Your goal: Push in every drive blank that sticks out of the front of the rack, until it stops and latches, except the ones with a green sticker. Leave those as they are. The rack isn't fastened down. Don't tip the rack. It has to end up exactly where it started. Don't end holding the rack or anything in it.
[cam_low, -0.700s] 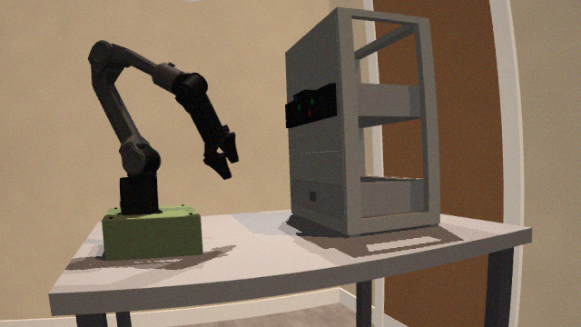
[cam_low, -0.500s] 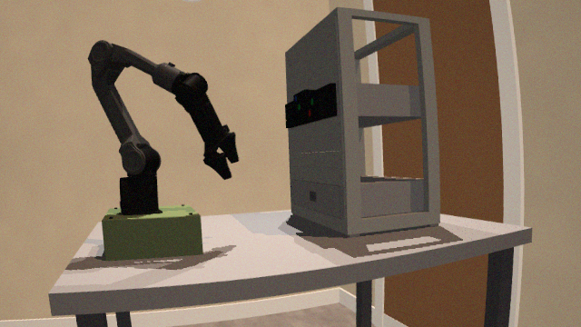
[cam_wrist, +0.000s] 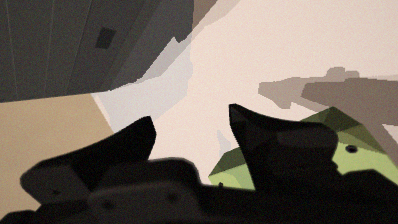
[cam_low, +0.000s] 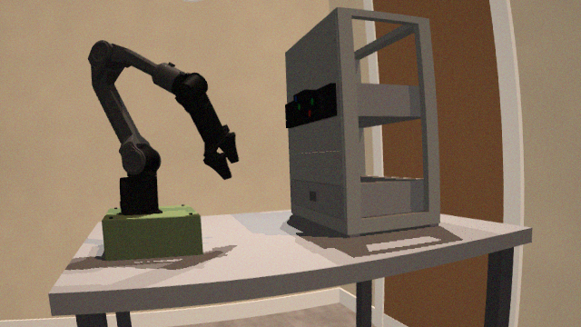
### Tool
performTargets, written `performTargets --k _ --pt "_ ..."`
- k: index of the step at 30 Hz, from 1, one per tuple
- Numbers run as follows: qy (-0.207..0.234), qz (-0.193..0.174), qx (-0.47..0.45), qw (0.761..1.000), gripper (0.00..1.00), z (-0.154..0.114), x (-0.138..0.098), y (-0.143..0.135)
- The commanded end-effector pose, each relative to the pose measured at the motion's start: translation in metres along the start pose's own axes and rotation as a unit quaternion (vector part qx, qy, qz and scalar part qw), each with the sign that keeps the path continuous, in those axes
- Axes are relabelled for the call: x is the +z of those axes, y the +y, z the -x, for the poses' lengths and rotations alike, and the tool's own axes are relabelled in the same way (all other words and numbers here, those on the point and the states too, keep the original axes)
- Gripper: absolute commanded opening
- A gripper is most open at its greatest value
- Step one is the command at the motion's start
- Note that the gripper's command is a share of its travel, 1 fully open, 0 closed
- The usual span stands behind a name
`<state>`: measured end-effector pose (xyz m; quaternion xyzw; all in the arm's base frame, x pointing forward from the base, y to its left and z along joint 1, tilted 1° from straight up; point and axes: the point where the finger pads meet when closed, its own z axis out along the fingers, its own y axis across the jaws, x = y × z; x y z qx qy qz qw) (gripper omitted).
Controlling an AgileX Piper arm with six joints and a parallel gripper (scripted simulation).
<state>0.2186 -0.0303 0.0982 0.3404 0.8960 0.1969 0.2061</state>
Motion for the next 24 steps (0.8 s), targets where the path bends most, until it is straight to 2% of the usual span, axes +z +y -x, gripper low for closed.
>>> performTargets --k 1,17,24 --pt "0.000 0.000 0.000 1.000 1.00 0.0002 -0.0001 0.0001" --pt "-0.001 0.000 0.000 1.000 1.00 0.0006 0.0000 0.0004" --pt "-0.018 0.002 0.003 1.000 1.00 0.0061 0.0023 0.0050"
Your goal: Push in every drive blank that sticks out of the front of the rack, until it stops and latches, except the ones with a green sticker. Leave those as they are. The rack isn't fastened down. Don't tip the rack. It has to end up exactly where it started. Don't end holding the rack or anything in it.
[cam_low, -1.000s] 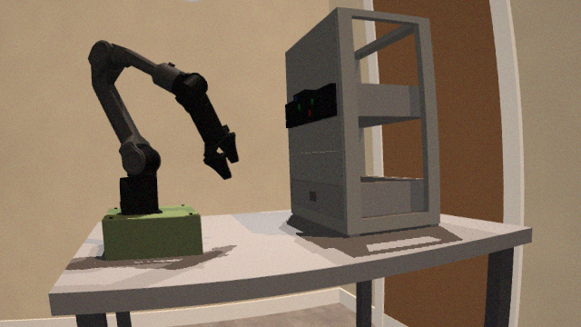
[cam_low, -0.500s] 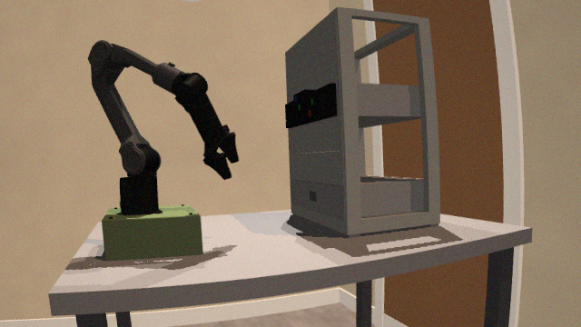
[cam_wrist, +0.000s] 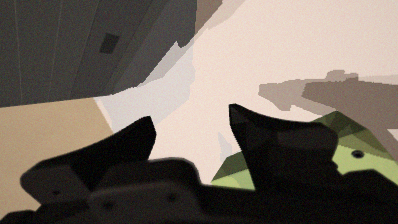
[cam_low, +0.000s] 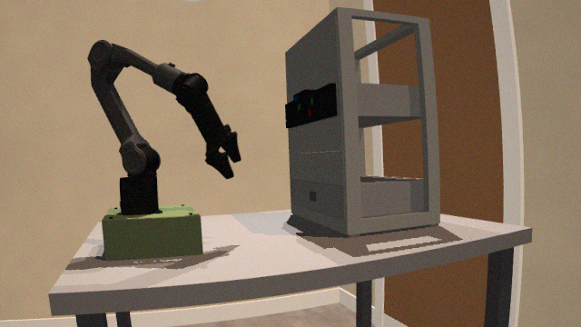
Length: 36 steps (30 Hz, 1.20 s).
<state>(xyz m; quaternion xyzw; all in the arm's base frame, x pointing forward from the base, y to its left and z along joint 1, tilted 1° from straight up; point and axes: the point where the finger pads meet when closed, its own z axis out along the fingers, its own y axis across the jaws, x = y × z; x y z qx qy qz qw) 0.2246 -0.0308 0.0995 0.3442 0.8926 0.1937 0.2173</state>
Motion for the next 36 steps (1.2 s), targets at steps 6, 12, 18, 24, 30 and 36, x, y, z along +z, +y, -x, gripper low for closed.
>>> performTargets --k 6,12,18,24,30,36 --pt "-0.028 0.005 0.007 1.000 1.00 0.009 0.003 0.008" --pt "-0.080 0.020 0.022 0.996 1.00 0.024 0.008 0.026" --pt "-0.148 0.054 0.052 0.986 1.00 0.041 0.008 0.054" --pt "-0.196 0.089 0.080 0.973 1.00 0.051 0.003 0.075" --pt "-0.259 0.157 0.134 0.944 1.00 0.060 -0.012 0.107" --pt "-0.303 0.231 0.194 0.904 1.00 0.061 -0.033 0.132"
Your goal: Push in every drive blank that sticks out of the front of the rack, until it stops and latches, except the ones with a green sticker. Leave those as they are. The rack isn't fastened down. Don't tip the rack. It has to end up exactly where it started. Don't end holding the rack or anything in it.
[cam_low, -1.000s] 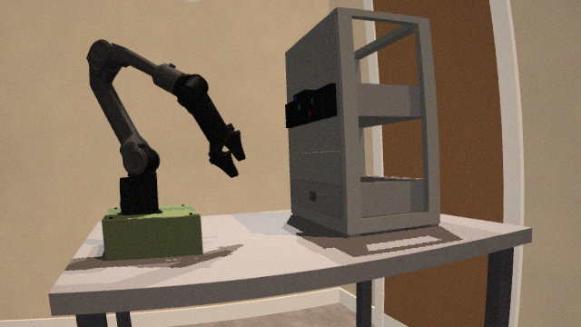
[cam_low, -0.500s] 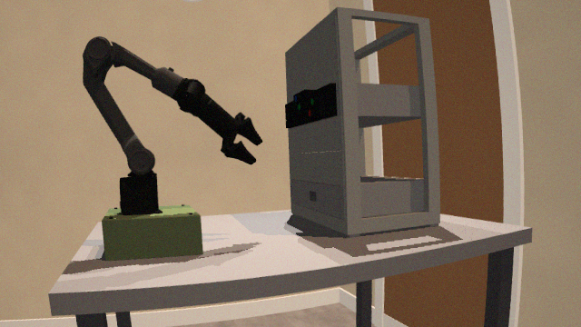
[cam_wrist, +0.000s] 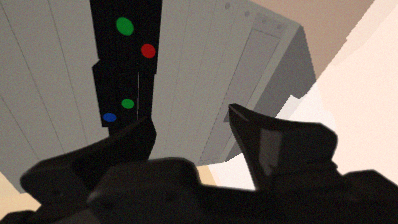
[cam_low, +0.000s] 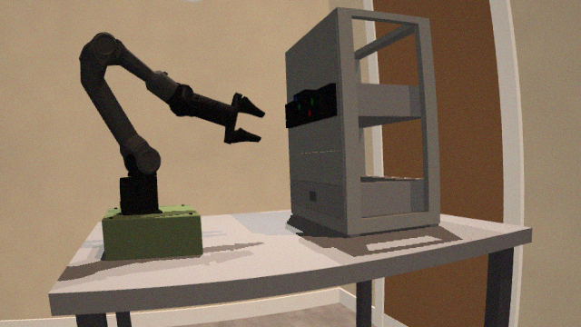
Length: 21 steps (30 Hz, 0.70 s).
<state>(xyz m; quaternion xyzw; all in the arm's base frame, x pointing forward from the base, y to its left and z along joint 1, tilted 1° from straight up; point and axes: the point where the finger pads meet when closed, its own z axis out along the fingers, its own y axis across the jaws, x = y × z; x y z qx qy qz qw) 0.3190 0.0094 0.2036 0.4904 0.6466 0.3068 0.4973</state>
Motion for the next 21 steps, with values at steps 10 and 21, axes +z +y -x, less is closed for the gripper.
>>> performTargets --k 10,21 --pt "-0.055 0.091 0.104 0.989 1.00 0.003 -0.021 0.033" --pt "-0.078 0.139 0.168 0.973 1.00 0.007 -0.039 0.048"
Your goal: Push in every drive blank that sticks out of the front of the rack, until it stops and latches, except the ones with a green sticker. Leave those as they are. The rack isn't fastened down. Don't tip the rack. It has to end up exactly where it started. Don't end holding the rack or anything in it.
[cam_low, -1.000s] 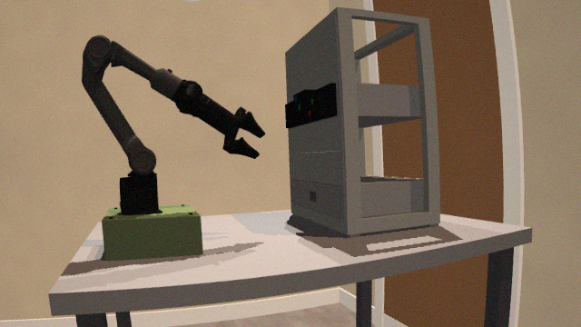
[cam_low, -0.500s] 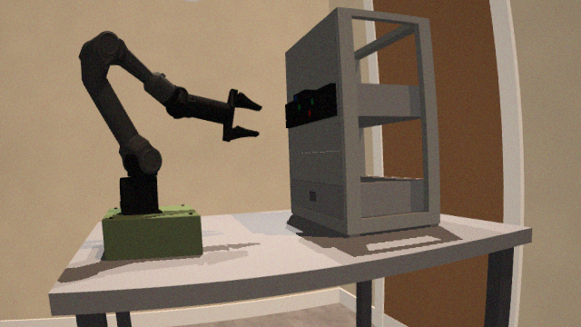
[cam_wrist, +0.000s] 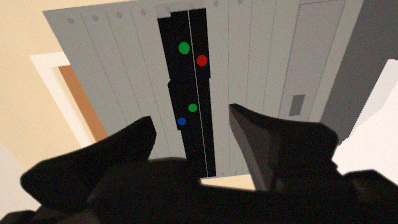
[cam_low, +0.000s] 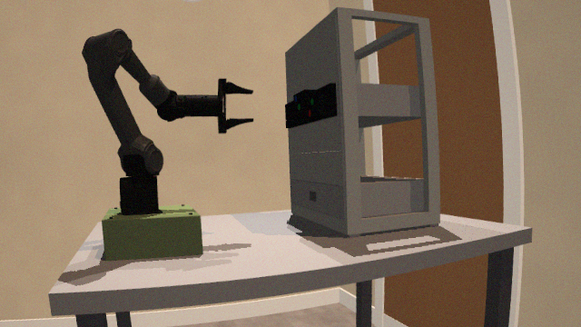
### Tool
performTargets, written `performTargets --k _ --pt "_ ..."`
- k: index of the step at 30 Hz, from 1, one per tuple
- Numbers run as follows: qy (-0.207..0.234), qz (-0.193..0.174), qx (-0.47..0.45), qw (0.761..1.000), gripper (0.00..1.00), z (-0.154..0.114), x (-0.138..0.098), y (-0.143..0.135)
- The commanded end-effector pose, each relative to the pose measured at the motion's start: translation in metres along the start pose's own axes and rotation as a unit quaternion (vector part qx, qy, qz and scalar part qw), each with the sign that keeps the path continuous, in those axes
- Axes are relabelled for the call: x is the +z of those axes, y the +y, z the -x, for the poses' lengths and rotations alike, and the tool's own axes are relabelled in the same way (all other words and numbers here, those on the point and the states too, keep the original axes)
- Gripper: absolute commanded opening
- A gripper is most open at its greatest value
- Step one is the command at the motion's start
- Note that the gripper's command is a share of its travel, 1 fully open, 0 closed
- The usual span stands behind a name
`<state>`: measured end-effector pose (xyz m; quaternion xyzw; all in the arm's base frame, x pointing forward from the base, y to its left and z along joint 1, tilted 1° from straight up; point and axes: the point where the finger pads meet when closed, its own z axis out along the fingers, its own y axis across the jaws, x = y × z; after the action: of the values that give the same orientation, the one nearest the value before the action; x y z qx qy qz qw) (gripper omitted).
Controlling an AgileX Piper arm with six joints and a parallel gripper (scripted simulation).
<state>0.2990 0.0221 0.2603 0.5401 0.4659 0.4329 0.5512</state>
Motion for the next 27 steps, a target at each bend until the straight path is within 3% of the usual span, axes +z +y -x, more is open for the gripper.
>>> performTargets --k 1,27 --pt "-0.001 0.003 0.005 1.000 1.00 0.0005 -0.0013 0.0011" --pt "-0.006 0.012 0.019 1.000 1.00 0.0009 -0.0038 0.0049"
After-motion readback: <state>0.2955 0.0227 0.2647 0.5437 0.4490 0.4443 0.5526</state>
